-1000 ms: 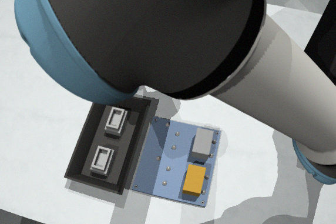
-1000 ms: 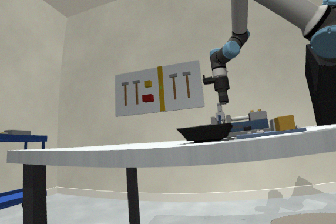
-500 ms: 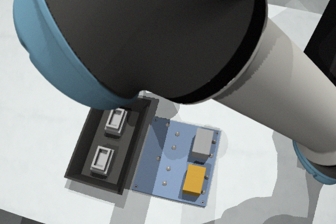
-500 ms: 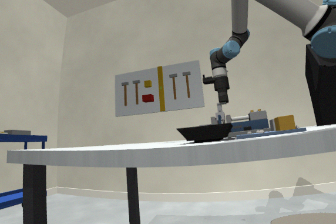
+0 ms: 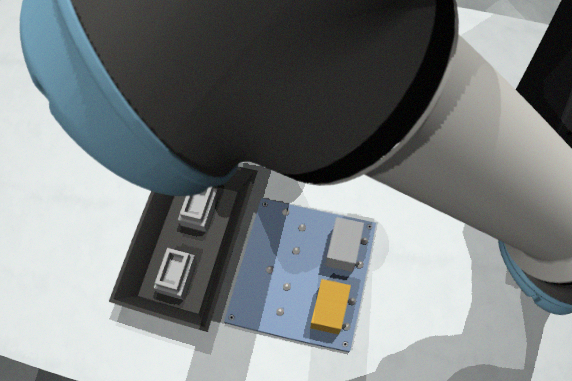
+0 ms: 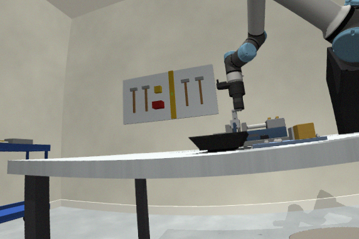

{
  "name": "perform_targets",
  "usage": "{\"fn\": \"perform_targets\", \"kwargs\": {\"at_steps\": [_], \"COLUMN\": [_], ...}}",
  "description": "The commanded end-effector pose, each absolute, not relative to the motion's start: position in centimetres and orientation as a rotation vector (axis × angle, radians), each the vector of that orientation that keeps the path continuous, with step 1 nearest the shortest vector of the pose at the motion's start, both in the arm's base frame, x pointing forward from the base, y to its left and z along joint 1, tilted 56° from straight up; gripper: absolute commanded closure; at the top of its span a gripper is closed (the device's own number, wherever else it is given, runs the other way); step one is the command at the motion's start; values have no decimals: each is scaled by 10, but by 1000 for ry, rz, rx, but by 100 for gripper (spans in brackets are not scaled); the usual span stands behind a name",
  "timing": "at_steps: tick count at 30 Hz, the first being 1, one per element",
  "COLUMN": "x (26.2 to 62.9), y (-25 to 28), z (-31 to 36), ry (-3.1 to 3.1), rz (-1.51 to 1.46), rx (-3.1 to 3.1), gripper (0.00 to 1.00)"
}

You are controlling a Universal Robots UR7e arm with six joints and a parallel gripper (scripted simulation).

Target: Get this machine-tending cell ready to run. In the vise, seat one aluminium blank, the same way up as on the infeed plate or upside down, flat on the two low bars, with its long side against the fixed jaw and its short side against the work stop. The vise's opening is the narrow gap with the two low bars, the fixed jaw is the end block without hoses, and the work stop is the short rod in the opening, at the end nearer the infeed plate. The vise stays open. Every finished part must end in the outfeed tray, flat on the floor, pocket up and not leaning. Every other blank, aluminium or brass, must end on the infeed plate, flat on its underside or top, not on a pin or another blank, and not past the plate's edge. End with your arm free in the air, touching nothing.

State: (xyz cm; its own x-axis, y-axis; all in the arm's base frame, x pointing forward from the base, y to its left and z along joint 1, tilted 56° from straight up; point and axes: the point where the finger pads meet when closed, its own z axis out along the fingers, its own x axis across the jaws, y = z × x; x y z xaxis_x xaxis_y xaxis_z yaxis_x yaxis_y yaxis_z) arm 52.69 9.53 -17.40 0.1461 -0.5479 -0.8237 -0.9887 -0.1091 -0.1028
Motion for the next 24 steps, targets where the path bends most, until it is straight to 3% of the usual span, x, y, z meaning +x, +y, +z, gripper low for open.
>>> {"fn": "perform_targets", "kwargs": {"at_steps": [1, 24], "x": [525, 525], "y": [98, 100], "z": [-172, -168], "ry": [1480, 1480], "rz": [828, 828], "rx": [-1746, -1746], "gripper": [100, 100]}}
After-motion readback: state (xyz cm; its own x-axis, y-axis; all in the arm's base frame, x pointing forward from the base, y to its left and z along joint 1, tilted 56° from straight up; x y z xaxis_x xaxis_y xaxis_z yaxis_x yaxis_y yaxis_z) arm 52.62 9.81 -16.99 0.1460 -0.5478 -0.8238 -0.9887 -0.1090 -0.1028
